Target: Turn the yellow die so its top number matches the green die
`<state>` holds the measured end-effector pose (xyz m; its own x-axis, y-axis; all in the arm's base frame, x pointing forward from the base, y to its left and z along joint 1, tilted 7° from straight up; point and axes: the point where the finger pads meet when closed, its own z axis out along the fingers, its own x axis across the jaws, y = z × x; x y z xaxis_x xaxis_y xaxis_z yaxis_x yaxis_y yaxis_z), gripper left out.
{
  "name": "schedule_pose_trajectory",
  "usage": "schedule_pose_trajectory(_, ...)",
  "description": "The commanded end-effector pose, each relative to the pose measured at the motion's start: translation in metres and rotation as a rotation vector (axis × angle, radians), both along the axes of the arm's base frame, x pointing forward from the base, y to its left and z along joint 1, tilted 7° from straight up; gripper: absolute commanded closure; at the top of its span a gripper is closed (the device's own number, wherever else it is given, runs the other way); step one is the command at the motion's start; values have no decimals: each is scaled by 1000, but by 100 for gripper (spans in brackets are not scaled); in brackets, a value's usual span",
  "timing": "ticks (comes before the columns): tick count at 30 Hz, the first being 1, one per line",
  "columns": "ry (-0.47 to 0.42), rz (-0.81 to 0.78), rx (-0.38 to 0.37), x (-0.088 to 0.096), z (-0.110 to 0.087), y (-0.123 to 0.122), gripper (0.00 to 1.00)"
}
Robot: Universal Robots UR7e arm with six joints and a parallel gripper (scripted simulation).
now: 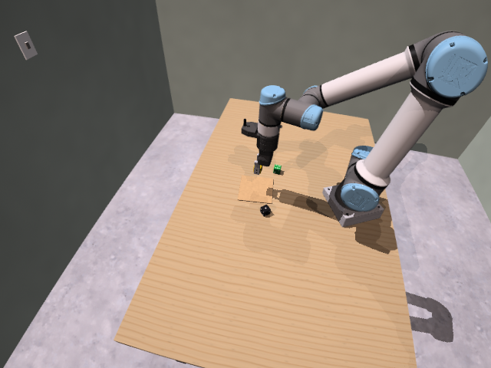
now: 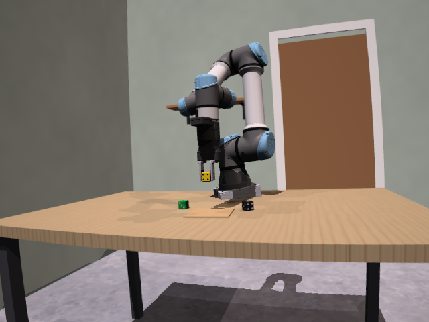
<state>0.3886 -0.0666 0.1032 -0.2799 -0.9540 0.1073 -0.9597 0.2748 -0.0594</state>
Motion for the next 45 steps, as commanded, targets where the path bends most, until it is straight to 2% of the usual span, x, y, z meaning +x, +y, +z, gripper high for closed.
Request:
schedule_pose_trajectory(1,3,53,0,0,0,3,43)
schedule_pose_trajectory(27,8,93,-1,0,-2,5,43)
schedule_pose_trajectory(34,9,97,-1,1,-15,4,43)
schedule_pose_trajectory(45,9,97,-1,2,-66,-3,43)
